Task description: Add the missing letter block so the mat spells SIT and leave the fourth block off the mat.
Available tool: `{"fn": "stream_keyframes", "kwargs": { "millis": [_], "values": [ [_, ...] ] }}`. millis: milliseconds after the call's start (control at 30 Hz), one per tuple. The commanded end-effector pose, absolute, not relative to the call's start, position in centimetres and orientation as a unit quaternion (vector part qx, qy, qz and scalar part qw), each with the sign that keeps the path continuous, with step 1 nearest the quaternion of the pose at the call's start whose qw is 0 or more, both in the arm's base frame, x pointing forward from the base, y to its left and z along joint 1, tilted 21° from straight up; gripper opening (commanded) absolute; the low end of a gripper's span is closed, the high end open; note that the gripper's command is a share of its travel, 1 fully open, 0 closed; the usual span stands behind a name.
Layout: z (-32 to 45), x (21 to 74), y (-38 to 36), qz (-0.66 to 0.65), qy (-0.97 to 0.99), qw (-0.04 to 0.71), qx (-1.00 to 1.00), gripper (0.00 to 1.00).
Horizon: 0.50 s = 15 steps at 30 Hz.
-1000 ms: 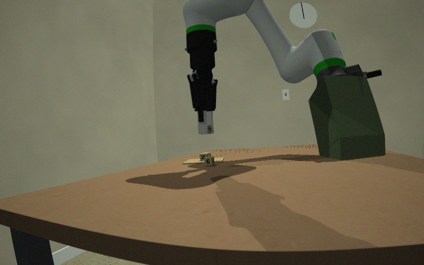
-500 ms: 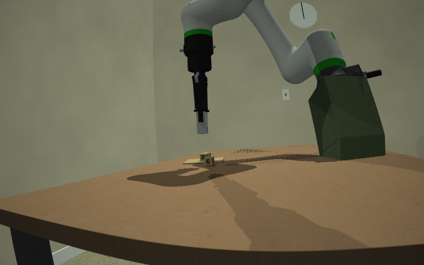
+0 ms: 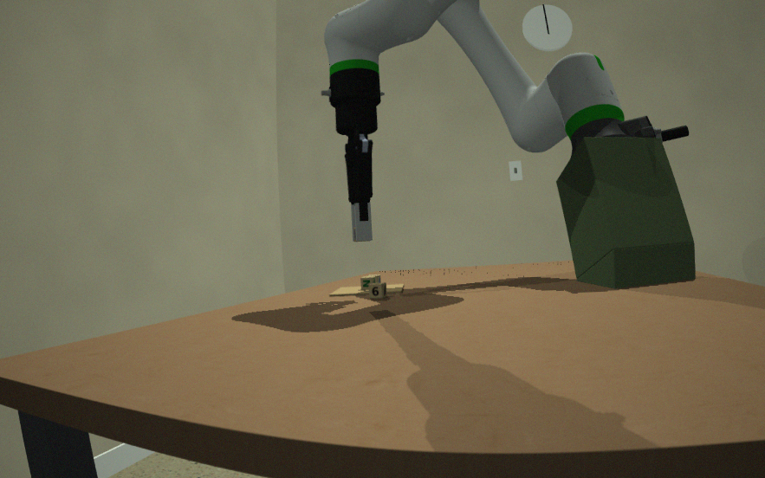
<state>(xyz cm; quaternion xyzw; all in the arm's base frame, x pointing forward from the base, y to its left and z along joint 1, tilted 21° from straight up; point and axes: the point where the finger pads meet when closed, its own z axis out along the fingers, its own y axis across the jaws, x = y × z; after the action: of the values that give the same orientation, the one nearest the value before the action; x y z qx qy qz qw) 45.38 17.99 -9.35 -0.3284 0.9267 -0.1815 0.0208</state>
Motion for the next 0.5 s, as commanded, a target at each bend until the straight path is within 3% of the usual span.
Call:
{"fn": "stream_keyframes", "kwargs": {
  "millis": [0, 467],
  "values": [
    [-9.0, 45.9, 17.3, -0.178, 0.908, 0.006, -0.379, 0.13],
    [-7.7, 47.7, 14.5, -0.176, 0.816, -0.029, -0.55, 0.13]
  ]
}}
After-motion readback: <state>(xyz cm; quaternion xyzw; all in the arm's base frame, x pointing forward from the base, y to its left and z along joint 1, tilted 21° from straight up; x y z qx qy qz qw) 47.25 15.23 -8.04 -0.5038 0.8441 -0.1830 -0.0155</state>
